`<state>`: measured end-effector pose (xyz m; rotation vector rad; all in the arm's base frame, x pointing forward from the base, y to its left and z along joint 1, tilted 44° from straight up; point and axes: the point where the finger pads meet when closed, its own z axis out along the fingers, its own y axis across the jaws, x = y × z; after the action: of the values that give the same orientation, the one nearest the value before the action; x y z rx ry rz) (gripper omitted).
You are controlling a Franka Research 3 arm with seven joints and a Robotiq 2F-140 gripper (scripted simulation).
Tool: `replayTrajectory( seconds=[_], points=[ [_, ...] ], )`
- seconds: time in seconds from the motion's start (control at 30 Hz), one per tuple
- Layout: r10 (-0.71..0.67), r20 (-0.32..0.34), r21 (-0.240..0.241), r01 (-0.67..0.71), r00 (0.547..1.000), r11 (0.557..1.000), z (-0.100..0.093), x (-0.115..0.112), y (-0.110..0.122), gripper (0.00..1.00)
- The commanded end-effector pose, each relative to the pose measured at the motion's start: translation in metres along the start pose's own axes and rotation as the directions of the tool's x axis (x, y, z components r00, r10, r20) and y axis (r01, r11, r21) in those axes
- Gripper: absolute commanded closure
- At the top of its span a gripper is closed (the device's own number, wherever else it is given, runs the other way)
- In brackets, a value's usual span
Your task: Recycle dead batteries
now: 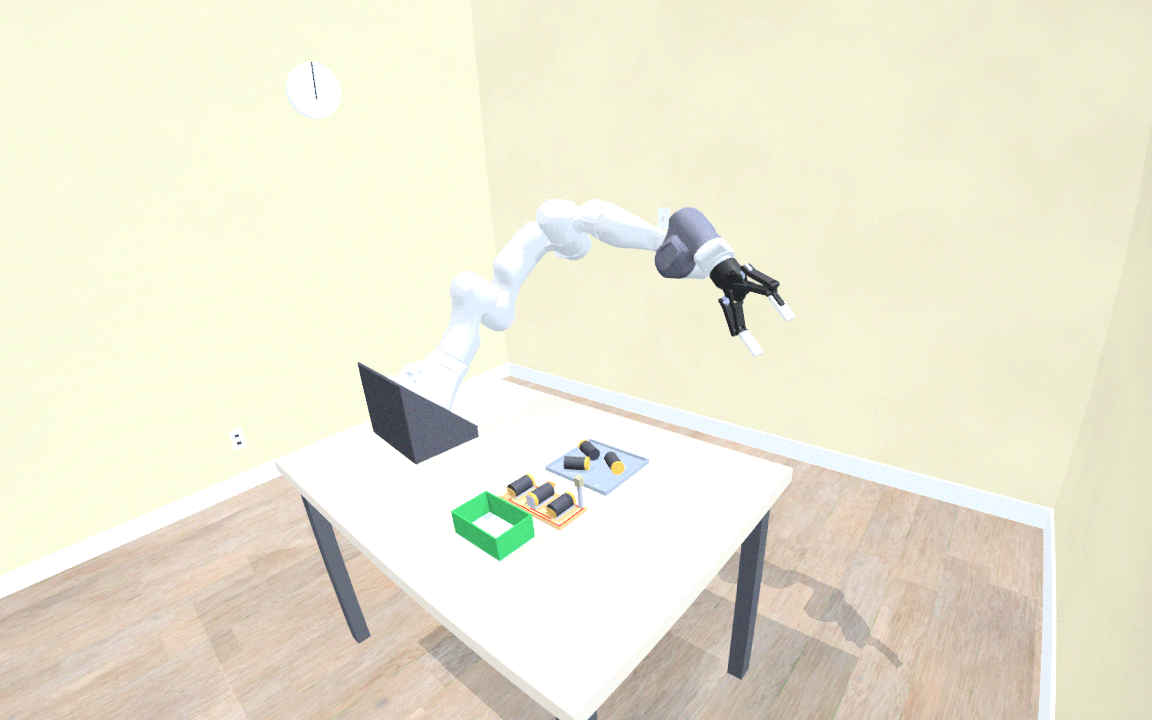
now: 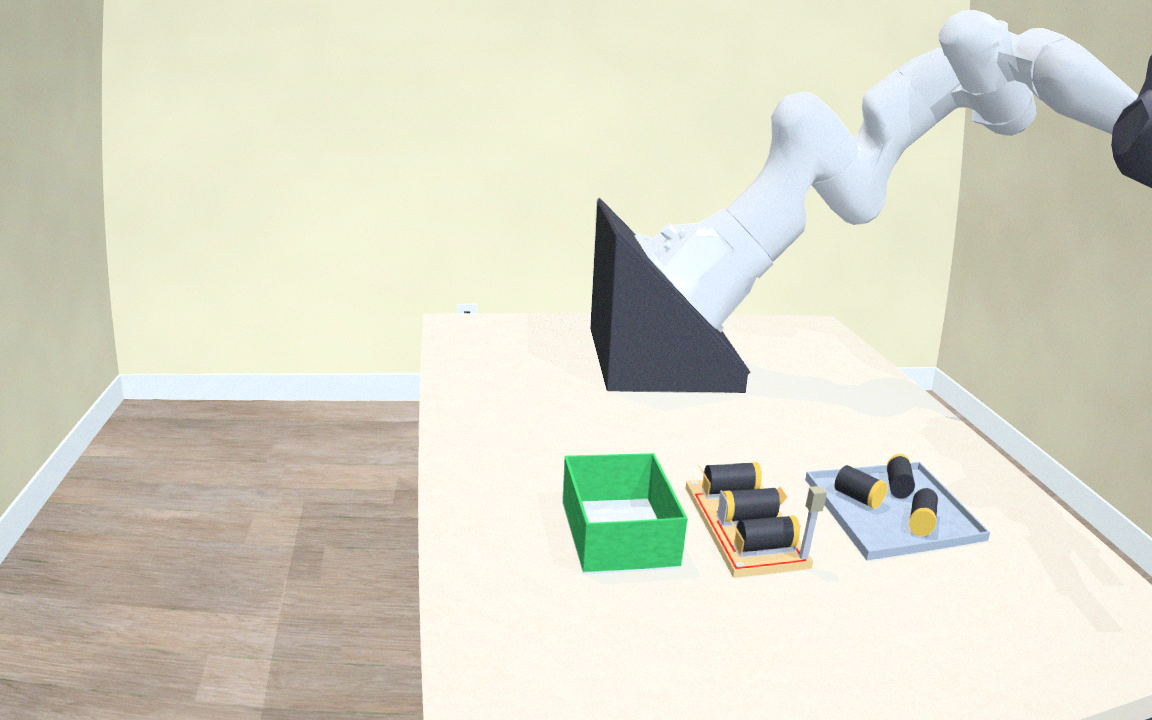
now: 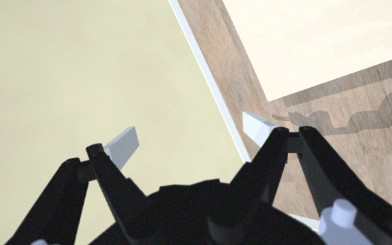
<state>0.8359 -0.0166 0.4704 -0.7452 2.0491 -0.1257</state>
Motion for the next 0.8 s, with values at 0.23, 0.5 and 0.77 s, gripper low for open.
replayTrajectory(
  seconds=[0.23,0.5,0.77],
  points=[
    [0.0,0.0,0.0,0.0,1.0,1.0,0.0,0.0,0.0,0.0],
    [0.0,0.0,0.0,0.0,1.0,1.0,0.0,0.0,0.0,0.0],
    [0.426,-0.21,-0.065,-0.447,0.88,0.892,0.023,0.094,0.015,0.0]
  ],
)
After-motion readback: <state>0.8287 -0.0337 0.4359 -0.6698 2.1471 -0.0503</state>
